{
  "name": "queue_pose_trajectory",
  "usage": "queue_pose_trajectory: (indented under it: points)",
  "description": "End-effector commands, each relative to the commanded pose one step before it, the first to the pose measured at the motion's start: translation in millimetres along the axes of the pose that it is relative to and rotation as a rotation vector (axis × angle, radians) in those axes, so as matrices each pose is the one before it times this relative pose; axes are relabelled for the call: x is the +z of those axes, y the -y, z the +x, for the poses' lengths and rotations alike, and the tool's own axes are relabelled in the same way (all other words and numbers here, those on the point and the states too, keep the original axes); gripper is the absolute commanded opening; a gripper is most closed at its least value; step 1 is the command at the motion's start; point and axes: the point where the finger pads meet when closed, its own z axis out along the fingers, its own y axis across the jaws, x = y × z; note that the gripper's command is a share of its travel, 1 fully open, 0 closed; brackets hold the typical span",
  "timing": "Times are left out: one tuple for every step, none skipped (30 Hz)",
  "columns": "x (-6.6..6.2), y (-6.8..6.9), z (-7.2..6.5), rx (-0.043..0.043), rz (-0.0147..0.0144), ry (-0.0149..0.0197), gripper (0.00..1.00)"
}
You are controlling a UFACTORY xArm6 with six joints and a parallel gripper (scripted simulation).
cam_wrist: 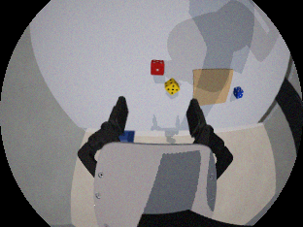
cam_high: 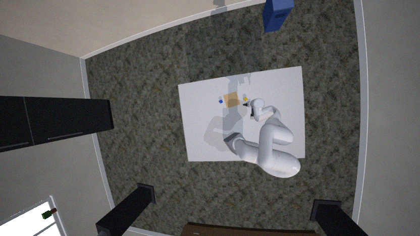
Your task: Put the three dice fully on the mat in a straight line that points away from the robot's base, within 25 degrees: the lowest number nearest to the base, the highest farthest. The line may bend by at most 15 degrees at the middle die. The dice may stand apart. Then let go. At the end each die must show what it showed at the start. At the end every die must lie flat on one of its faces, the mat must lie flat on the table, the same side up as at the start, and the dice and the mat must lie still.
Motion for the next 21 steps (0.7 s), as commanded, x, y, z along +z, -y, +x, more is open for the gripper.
queue_pose_trajectory:
  points:
    - [-0.46,0.48,-1.20,-0.01835,0.00081,0.00286,1.00]
    - [0.16,0.04,-0.03,-0.01174,0.00014,0.00000,1.00]
    - [0.21,0.05,-0.04,-0.01510,0.00018,0.00000,1.00]
    - [0.25,0.06,-0.04,-0.01872,0.00022,-0.00001,1.00]
    - [0.31,0.07,-0.05,-0.02256,0.00026,-0.00001,1.00]
    - [0.36,0.08,-0.06,-0.02657,0.00030,-0.00002,1.00]
    - [0.42,0.10,-0.06,-0.03071,0.00034,-0.00003,1.00]
    - [0.48,0.11,-0.07,-0.03494,0.00037,-0.00005,1.00]
    - [0.00,0.00,0.00,0.00000,0.00000,0.00000,1.00]
    - [0.00,0.00,0.00,0.00000,0.00000,0.00000,1.00]
    - [0.54,0.12,-0.07,-0.03922,0.00040,-0.00007,1.00]
    - [0.60,0.13,-0.07,-0.04350,0.00043,-0.00009,1.00]
    - [0.66,0.14,-0.07,-0.04776,0.00045,-0.00011,1.00]
    - [0.66,0.14,-0.06,-0.04790,0.00043,-0.00013,1.00]
    - [0.06,0.01,0.00,-0.00406,0.00004,-0.00001,1.00]
    - [0.76,0.16,-0.06,-0.05519,0.00046,-0.00017,1.00]
    - [0.01,0.00,0.00,-0.00088,0.00001,0.00000,1.00]
    - [0.83,0.17,-0.05,-0.06005,0.00047,-0.00020,1.00]
    - [0.50,0.10,-0.02,-0.03593,0.00026,-0.00013,1.00]
    - [0.39,0.08,-0.02,-0.02795,0.00019,-0.00010,1.00]
    - [0.50,0.09,-0.02,-0.03588,0.00024,-0.00013,1.00]
